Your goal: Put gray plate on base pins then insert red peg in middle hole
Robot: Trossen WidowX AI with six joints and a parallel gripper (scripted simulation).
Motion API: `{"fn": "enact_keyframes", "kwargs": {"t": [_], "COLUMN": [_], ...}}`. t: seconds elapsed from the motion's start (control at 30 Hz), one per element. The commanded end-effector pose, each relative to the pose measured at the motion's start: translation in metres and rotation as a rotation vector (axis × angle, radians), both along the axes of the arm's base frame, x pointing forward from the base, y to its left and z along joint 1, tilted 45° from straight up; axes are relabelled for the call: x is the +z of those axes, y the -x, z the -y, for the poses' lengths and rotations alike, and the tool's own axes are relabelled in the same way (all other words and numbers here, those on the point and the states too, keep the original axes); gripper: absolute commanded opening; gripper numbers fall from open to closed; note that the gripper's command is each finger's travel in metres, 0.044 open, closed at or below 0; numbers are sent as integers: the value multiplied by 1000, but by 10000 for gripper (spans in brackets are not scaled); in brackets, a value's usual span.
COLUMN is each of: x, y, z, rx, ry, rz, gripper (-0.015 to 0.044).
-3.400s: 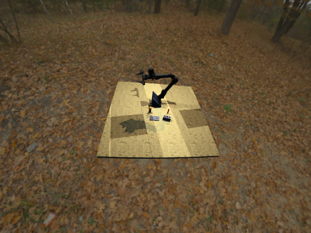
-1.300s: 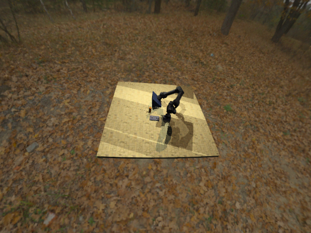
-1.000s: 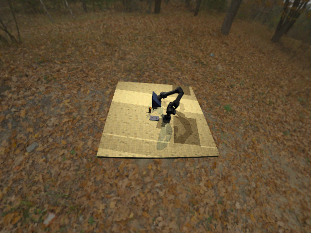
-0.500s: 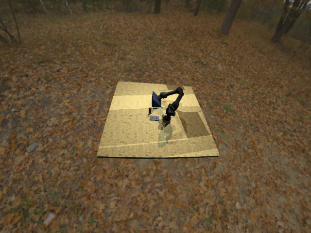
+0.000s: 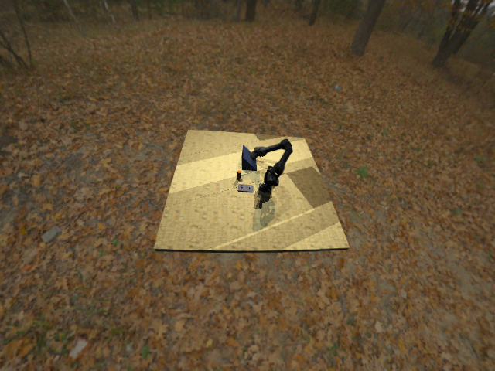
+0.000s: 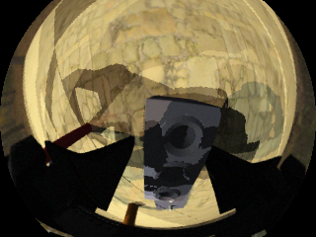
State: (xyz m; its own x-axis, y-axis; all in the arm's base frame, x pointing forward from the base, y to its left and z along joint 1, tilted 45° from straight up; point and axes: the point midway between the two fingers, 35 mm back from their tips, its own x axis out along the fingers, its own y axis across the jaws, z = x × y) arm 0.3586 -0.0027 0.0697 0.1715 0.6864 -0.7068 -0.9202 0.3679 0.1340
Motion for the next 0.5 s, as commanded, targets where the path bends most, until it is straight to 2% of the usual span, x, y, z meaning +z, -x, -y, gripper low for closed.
{"fn": "enact_keyframes", "kwargs": {"t": [0.0, 0.13, 0.47], "x": [-1, -1, -1], "y": [0, 0, 0], "z": [-1, -1, -1], "rx": [-2, -2, -2], "ry": [-4, -4, -4], "rz": [-3, -3, -3], "gripper": [230, 125, 58]}}
